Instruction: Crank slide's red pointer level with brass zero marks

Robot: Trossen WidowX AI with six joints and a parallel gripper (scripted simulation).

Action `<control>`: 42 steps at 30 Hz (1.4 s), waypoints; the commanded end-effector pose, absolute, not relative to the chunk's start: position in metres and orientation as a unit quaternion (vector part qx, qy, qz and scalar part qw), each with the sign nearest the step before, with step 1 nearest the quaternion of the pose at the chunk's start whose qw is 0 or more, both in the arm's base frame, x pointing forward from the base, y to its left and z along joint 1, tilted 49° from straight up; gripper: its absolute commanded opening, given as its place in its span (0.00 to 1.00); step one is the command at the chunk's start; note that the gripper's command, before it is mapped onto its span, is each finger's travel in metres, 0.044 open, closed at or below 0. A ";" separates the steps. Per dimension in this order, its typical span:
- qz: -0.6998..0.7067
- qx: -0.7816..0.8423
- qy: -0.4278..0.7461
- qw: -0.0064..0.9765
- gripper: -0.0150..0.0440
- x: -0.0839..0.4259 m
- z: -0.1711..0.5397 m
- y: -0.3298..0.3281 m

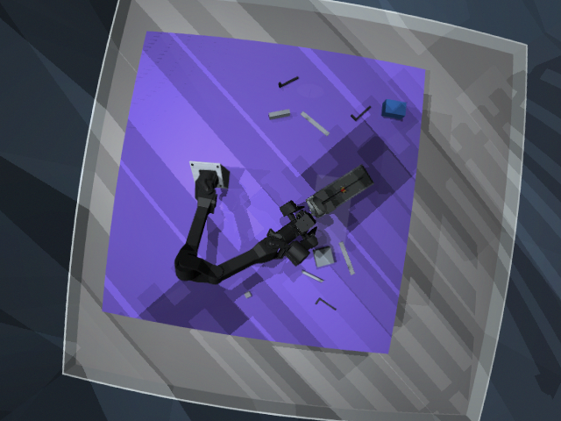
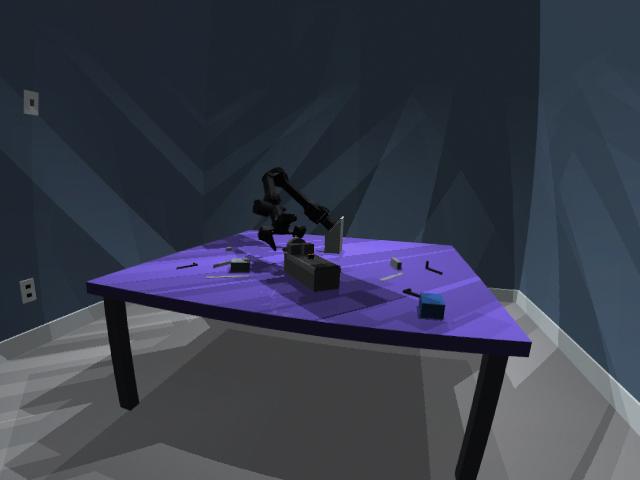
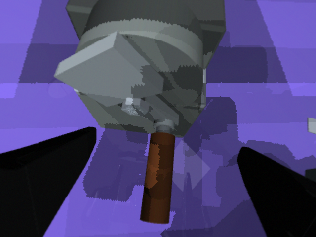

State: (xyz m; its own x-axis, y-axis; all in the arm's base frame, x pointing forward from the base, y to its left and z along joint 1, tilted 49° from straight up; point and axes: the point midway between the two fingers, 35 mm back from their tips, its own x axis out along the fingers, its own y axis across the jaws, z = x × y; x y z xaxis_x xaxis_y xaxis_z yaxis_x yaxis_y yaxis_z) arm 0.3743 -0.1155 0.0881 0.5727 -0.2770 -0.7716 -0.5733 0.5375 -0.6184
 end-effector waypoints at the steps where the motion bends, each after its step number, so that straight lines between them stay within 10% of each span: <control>1: 0.102 -0.470 0.453 0.750 1.00 0.373 0.081 -0.121; 16: 0.102 -0.471 0.453 0.750 1.00 0.371 0.067 -0.137; 33: 0.102 -0.471 0.453 0.750 0.25 0.371 0.067 -0.137; 42: 0.102 -0.471 0.453 0.750 0.25 0.370 0.067 -0.138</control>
State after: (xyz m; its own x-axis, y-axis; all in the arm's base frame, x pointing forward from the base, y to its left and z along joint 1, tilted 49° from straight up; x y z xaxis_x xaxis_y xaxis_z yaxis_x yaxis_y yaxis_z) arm 0.3707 -0.1379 0.0669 0.5674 -0.2777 -0.7752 -0.5762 0.5387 -0.6147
